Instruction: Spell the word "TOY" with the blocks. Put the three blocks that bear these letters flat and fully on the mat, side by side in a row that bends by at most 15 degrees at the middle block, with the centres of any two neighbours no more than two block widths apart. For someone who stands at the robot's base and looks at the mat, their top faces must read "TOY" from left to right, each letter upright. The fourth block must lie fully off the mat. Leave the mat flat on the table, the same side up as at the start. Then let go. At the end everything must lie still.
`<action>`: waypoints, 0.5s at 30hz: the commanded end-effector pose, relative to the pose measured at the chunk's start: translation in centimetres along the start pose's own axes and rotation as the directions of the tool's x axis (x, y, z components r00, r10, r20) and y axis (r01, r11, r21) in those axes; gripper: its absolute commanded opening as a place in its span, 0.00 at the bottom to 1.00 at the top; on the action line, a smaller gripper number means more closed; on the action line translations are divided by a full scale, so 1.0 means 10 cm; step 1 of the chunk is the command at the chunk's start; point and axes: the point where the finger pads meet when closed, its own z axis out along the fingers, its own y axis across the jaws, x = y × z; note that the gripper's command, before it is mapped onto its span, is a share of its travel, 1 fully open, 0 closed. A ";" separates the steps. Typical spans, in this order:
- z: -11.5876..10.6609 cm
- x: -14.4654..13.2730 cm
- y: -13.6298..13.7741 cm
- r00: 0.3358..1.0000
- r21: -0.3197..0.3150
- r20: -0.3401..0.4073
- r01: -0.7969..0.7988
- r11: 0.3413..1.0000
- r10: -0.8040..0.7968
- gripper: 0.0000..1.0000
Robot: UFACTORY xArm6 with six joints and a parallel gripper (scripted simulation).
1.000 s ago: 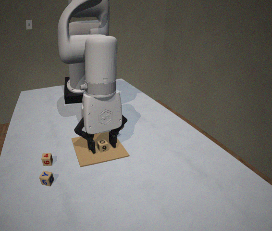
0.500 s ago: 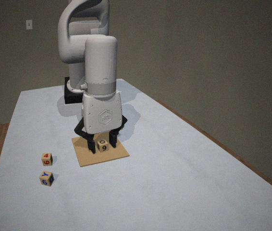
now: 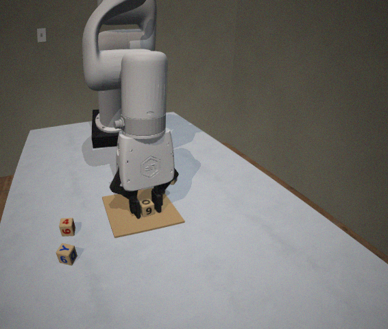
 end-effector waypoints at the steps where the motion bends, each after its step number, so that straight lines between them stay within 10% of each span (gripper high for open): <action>1: -0.01 -0.01 0.00 1.000 0.000 0.003 0.000 1.000 0.000 0.42; 5: -0.01 -0.01 0.00 1.000 0.000 0.003 0.000 1.000 0.000 0.42; 6: -0.01 -0.01 0.00 1.000 0.000 0.003 0.000 1.000 0.000 0.21; 15: -0.01 -0.01 0.00 1.000 0.000 0.003 0.000 1.000 0.000 0.21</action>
